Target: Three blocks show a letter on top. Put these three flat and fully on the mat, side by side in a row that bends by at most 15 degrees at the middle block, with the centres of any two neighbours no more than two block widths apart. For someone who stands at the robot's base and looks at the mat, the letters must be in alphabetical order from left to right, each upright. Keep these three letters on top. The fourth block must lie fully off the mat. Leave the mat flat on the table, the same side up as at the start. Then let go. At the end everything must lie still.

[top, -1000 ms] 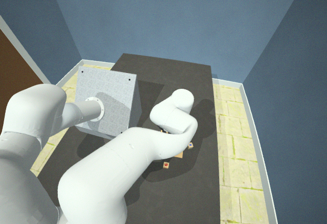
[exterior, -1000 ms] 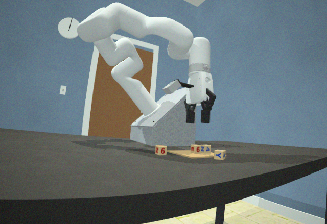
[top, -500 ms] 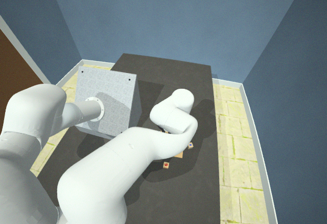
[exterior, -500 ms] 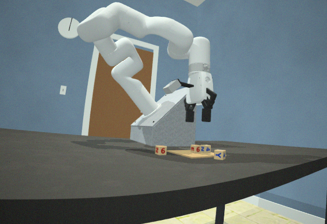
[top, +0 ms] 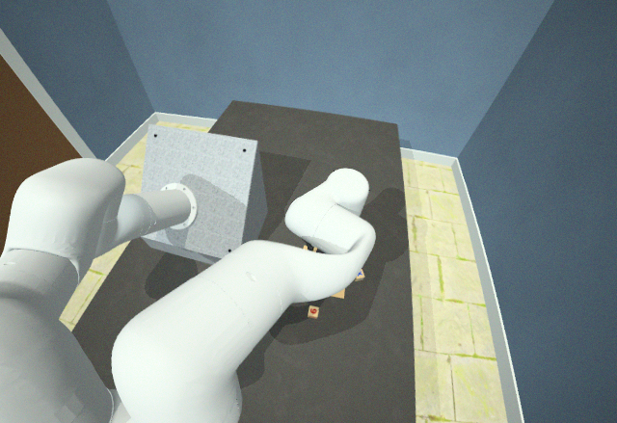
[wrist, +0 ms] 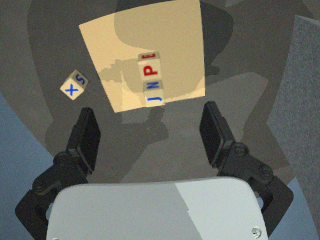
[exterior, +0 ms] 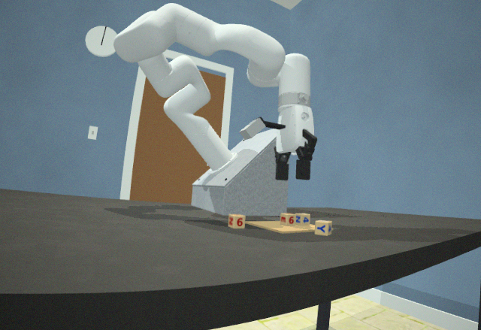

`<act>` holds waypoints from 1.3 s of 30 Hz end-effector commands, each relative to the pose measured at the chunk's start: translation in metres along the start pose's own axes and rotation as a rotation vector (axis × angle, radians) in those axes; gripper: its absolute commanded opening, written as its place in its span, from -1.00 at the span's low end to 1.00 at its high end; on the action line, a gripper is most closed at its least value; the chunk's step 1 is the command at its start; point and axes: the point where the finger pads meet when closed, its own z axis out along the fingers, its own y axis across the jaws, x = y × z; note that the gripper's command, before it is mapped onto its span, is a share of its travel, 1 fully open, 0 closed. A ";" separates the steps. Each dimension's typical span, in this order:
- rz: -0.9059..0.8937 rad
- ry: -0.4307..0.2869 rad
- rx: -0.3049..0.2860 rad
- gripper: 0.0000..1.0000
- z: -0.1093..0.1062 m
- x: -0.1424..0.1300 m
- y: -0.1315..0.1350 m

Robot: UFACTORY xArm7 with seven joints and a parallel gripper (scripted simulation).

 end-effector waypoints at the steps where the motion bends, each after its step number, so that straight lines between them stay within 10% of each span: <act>1: 0.139 -0.003 0.004 1.00 -0.001 -0.002 -0.006; 39: 0.944 -0.005 -0.006 1.00 0.003 -0.009 -0.037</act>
